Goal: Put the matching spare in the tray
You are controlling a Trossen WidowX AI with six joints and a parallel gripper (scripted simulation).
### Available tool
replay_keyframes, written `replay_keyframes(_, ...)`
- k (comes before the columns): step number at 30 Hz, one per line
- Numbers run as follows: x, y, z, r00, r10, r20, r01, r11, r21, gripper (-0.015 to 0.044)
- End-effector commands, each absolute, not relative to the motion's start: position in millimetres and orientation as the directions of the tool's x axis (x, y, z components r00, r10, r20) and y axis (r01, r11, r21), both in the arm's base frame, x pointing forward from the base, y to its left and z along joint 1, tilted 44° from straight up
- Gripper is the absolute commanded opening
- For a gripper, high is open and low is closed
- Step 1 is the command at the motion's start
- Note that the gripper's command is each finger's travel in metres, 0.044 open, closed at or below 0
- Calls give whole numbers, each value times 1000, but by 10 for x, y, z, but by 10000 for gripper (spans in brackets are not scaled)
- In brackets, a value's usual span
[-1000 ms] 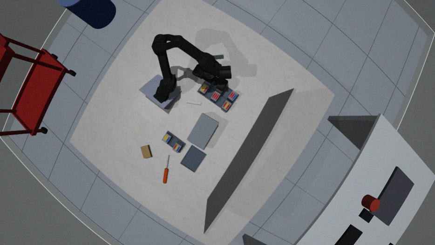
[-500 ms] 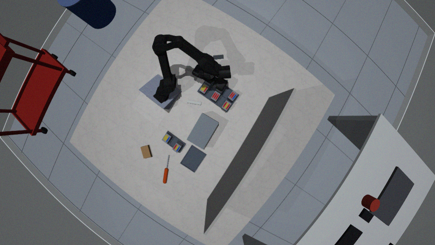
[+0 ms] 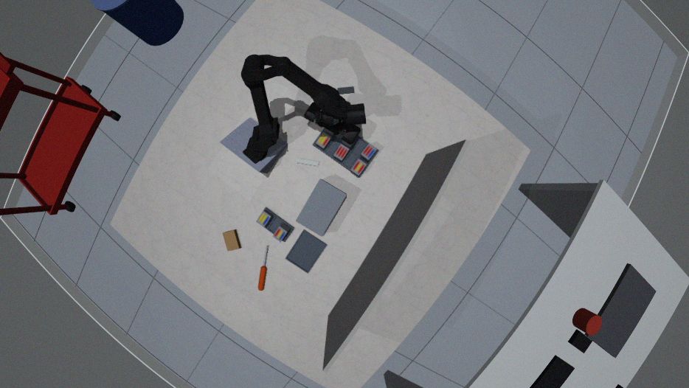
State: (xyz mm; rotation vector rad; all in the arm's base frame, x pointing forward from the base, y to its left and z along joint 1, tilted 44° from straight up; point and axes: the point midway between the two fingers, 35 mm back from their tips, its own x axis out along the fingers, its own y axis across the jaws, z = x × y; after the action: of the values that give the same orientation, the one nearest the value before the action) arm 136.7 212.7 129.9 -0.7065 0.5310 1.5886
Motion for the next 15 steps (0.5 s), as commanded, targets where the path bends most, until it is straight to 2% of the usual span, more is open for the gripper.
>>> replay_keyframes(1,1359,2128,1300,-60,706,-705,-988,-141,-57,0)
replay_keyframes(15,1421,1920,1484,-59,697,-715,-988,-142,-57,0)
